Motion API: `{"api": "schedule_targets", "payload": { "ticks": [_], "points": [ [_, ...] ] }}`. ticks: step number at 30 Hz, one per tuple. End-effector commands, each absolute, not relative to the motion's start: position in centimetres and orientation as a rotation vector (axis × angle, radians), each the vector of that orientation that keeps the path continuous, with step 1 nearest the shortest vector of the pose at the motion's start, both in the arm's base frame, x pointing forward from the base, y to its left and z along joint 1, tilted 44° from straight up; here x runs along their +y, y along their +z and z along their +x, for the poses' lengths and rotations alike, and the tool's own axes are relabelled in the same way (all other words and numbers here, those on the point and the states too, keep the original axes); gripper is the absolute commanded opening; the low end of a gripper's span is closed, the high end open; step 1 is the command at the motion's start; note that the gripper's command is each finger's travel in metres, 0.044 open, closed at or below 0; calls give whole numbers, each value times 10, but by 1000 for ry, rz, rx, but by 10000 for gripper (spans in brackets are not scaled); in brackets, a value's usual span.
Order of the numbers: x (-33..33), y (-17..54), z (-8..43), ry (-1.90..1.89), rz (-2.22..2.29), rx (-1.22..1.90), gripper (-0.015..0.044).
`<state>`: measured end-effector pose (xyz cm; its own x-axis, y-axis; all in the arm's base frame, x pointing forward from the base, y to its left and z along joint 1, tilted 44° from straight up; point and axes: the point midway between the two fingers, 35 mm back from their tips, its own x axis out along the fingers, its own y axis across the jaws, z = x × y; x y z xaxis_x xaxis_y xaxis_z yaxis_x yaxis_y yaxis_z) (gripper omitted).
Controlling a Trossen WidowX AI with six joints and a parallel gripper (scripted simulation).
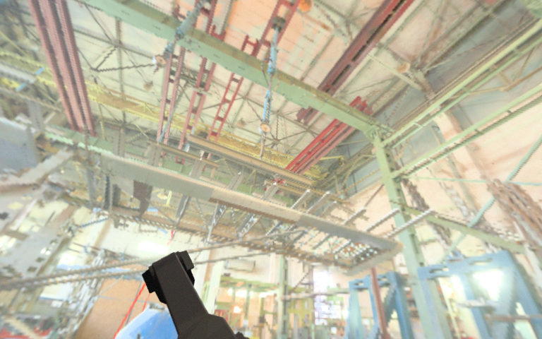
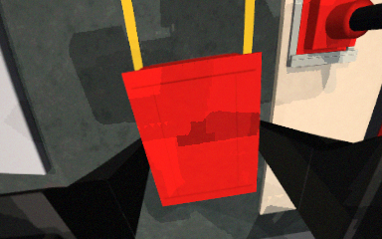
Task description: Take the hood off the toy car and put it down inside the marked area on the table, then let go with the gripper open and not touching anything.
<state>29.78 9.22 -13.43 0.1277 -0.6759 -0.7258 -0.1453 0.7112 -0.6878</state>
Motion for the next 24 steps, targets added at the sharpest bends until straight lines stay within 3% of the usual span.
{"api": "schedule_targets", "payload": {
  "ticks": [1,24],
  "points": [
    [91,-135,298,-438,-737,1415,0],
    [83,-144,300,-439,-737,1415,0]
  ]
}}
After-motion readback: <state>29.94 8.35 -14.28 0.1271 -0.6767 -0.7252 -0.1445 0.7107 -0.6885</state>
